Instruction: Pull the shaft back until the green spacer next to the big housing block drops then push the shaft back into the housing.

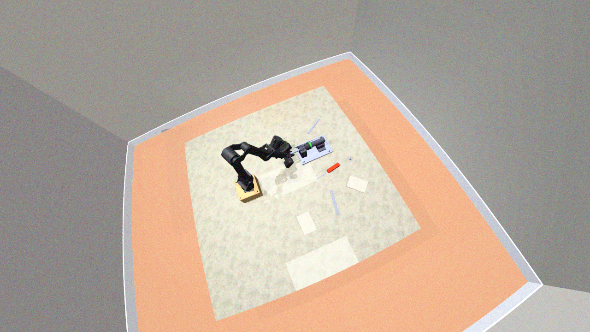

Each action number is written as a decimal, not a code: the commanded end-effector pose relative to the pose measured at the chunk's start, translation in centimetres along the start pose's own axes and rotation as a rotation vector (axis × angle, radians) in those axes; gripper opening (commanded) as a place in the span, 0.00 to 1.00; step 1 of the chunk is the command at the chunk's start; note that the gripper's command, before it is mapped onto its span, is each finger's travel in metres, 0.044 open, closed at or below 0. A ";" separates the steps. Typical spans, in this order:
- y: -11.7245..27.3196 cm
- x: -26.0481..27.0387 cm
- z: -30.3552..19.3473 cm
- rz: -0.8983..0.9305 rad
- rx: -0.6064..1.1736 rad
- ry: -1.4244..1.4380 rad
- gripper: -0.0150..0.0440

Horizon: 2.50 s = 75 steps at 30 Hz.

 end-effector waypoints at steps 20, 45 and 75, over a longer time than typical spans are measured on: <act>0.2 -0.1 -0.3 -0.003 0.001 -0.004 0.25; 0.4 -0.1 -0.5 -0.003 0.001 -0.004 0.25; 0.6 -0.1 -0.7 -0.003 0.002 -0.004 0.25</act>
Point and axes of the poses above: the point midway between the two fingers, 35 mm back from their tips, its own y axis back along the fingers, its own x axis across the jaws, z = x × y, the point moved 9 cm from there along y, back along the fingers, and after that the axes turned 5 degrees about -y, right-handed, at the moved point
